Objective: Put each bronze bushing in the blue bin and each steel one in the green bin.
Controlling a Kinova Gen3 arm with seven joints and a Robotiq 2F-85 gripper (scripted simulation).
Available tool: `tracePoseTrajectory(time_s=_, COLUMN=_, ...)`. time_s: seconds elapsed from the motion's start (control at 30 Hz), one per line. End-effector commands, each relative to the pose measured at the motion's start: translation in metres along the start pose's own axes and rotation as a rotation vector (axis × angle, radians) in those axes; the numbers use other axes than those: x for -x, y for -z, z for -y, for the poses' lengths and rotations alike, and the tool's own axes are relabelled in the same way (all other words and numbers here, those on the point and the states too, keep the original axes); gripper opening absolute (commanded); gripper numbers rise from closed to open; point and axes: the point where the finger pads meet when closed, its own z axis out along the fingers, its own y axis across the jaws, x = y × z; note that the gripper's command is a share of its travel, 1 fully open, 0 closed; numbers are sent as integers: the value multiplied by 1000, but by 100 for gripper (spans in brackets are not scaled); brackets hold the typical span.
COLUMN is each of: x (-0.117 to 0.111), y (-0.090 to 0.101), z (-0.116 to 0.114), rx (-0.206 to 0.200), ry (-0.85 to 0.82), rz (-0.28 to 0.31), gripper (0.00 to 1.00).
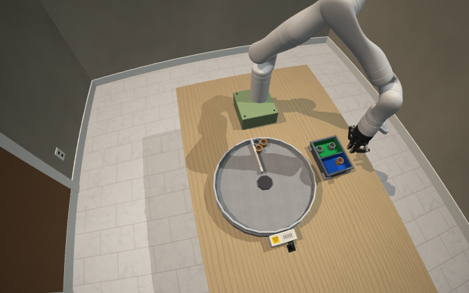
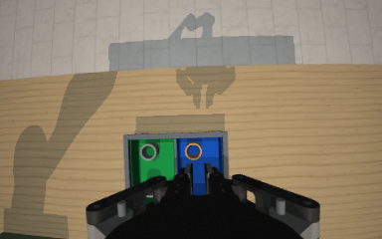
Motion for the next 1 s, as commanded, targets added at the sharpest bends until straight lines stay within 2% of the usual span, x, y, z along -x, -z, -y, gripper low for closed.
tracePoseTrajectory(time_s=0.0, x=18, y=2, z=5, rx=-1, ry=-8, rz=5, gripper=14)
tracePoseTrajectory(time_s=0.03, x=18, y=2, z=5, rx=-1, ry=-8, rz=5, gripper=14)
tracePoseTrajectory(time_s=0.13, x=49, y=1, z=17, rx=-1, ry=-8, rz=5, gripper=14)
tracePoseTrajectory(time_s=0.23, x=49, y=1, z=17, rx=-1, ry=-8, rz=5, gripper=14)
tracePoseTrajectory(time_s=0.4, x=101, y=0, z=38, rx=-1, ry=-8, rz=5, gripper=14)
tracePoseTrajectory(time_s=0.5, x=101, y=0, z=38, rx=-1, ry=-8, rz=5, gripper=14)
tracePoseTrajectory(time_s=0.53, x=112, y=-1, z=42, rx=-1, ry=-8, rz=5, gripper=14)
tracePoseTrajectory(time_s=0.6, x=112, y=-1, z=42, rx=-1, ry=-8, rz=5, gripper=14)
tracePoseTrajectory(time_s=0.73, x=154, y=-1, z=58, rx=0, ry=-8, rz=5, gripper=14)
tracePoseTrajectory(time_s=0.83, x=154, y=-1, z=58, rx=0, ry=-8, rz=5, gripper=14)
tracePoseTrajectory(time_s=0.97, x=196, y=-2, z=75, rx=0, ry=-8, rz=4, gripper=14)
